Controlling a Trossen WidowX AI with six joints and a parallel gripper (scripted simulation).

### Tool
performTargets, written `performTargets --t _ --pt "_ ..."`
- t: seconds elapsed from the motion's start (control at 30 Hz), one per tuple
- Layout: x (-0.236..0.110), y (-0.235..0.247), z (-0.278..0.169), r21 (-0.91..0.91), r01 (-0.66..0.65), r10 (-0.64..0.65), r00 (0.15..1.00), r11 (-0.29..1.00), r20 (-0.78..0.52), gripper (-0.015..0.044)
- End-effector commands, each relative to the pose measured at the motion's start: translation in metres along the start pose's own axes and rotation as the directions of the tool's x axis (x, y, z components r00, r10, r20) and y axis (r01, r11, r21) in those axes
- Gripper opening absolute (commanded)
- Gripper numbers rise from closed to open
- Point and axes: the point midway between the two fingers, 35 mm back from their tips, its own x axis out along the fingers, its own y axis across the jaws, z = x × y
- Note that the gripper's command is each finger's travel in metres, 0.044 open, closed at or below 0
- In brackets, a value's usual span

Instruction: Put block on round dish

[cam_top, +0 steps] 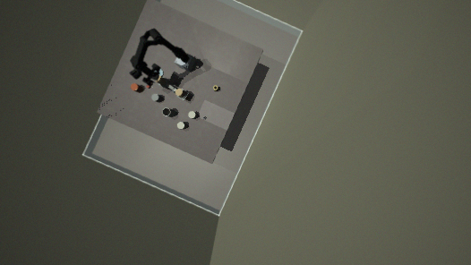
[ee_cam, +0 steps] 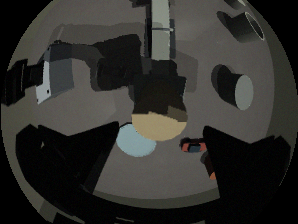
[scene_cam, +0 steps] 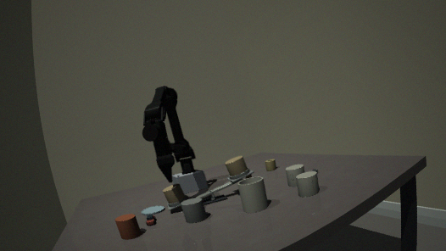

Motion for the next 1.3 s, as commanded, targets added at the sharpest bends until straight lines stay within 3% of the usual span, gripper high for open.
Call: performTargets --t 0.0,1.27 --pt "0.010 0.002 0.001 -0.004 -0.011 0.011 1.000 1.000 0.009 0.0440" --pt "0.068 0.002 0.001 -0.004 -0.011 0.011 1.000 1.000 0.009 0.0440"
